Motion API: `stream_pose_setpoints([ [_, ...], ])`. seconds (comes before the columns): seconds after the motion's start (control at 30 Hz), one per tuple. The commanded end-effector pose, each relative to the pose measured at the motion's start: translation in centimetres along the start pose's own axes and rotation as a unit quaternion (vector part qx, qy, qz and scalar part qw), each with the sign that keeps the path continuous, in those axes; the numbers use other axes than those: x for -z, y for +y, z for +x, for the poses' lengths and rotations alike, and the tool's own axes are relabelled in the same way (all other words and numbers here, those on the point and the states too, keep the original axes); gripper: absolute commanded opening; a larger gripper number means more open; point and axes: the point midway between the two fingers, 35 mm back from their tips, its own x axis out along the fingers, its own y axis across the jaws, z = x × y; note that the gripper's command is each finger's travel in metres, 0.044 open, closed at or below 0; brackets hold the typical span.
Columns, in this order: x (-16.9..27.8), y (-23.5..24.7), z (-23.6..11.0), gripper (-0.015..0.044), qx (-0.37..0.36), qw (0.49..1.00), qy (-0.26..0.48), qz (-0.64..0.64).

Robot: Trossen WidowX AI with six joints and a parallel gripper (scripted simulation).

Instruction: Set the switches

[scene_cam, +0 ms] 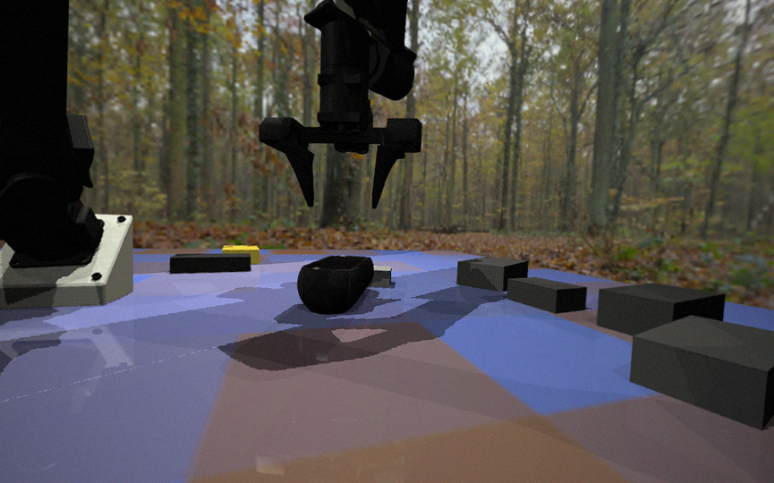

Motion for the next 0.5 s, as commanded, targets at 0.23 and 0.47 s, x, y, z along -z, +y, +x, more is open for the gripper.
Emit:
stream_pose_setpoints([
  [0.23, -0.4, 2.4, 3.1, 0.0256, 0.0, 1.0, 0.005, 0.0],
  [0.47, -0.3, 4.6, 5.6, 0.0072, -0.001, 1.0, 0.009, 0.0],
])
